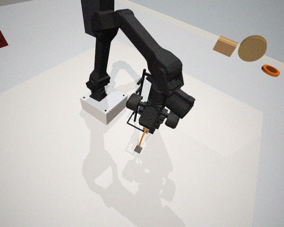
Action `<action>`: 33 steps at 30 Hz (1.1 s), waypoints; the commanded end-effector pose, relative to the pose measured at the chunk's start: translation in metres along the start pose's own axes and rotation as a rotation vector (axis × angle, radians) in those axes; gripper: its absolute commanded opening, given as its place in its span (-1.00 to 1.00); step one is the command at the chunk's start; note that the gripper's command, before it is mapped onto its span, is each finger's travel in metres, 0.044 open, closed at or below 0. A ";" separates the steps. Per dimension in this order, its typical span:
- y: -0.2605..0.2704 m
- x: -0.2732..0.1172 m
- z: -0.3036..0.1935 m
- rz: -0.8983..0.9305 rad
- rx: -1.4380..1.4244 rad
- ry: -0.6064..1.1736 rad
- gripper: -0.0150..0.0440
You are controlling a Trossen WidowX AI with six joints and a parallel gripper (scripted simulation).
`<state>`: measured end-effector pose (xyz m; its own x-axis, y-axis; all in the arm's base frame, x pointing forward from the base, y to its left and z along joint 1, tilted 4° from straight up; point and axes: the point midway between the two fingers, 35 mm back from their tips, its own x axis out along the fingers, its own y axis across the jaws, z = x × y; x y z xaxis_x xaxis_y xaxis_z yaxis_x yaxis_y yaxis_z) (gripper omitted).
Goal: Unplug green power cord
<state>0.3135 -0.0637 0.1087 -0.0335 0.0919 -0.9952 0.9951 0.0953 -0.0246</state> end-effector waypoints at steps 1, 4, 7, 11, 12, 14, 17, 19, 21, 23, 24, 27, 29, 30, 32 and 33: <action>-0.001 -0.005 0.028 0.005 0.025 -0.057 -0.49; -0.002 -0.005 0.033 0.005 0.025 -0.057 -0.49; -0.002 -0.006 0.038 0.005 0.025 -0.058 -0.49; -0.003 -0.007 0.044 0.005 0.026 -0.058 -0.49; -0.004 -0.007 0.045 0.005 0.026 -0.058 -0.49; -0.004 -0.008 0.049 0.005 0.026 -0.058 -0.49; -0.006 -0.009 0.053 0.005 0.026 -0.058 -0.49; -0.006 -0.009 0.056 0.004 0.026 -0.059 -0.49; -0.007 -0.010 0.059 0.004 0.027 -0.059 -0.49; -0.008 -0.010 0.063 0.004 0.027 -0.059 -0.49; -0.008 -0.010 0.060 0.004 0.027 -0.058 -0.40; -0.007 -0.006 0.047 0.004 0.027 -0.056 -0.14; -0.007 -0.005 0.045 0.004 0.028 -0.056 0.04; -0.007 -0.005 0.045 0.004 0.028 -0.056 0.13; -0.007 -0.005 0.045 0.004 0.028 -0.056 0.31; -0.007 -0.005 0.045 0.004 0.028 -0.056 0.40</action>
<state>0.3117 -0.1100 0.1110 -0.0249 0.0384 -0.9989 0.9969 0.0758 -0.0220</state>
